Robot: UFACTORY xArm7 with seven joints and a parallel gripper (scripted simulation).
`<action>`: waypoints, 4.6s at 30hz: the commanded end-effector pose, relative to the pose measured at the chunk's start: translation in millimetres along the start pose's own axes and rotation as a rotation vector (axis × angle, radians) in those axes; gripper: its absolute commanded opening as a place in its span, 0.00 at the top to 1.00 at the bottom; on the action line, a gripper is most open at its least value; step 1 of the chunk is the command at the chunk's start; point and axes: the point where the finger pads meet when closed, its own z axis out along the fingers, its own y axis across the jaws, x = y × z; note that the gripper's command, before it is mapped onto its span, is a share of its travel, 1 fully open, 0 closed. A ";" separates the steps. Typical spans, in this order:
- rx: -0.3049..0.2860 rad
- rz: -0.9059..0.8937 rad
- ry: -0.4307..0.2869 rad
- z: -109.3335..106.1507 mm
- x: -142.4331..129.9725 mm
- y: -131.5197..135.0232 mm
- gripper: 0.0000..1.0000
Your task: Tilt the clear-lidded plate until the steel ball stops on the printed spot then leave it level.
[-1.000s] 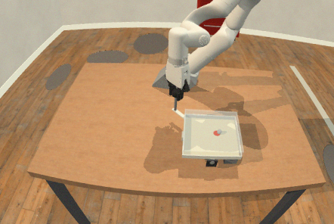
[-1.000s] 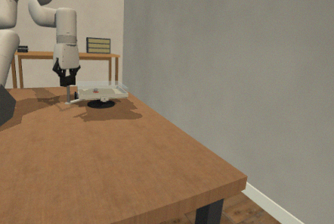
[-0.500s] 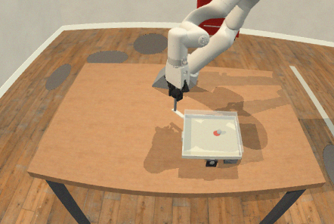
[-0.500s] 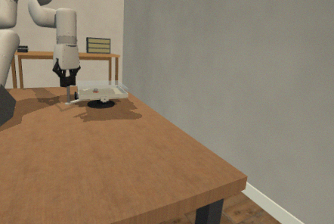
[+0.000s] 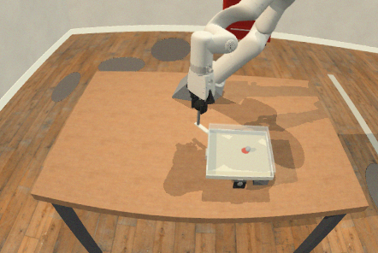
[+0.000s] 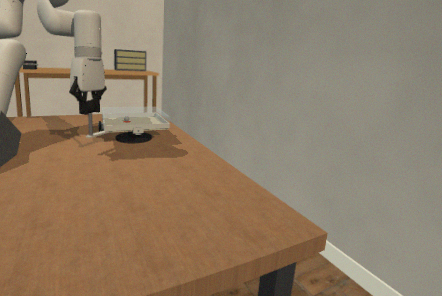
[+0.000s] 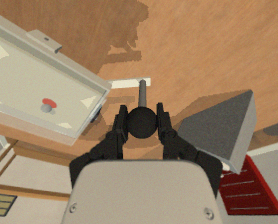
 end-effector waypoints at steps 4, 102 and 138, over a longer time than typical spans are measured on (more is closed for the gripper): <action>0.001 0.000 0.000 -0.3 1.2 -0.1 1.00; 0.001 0.000 0.000 1.0 1.6 0.4 1.00; 0.001 0.000 0.000 1.0 1.6 0.4 0.39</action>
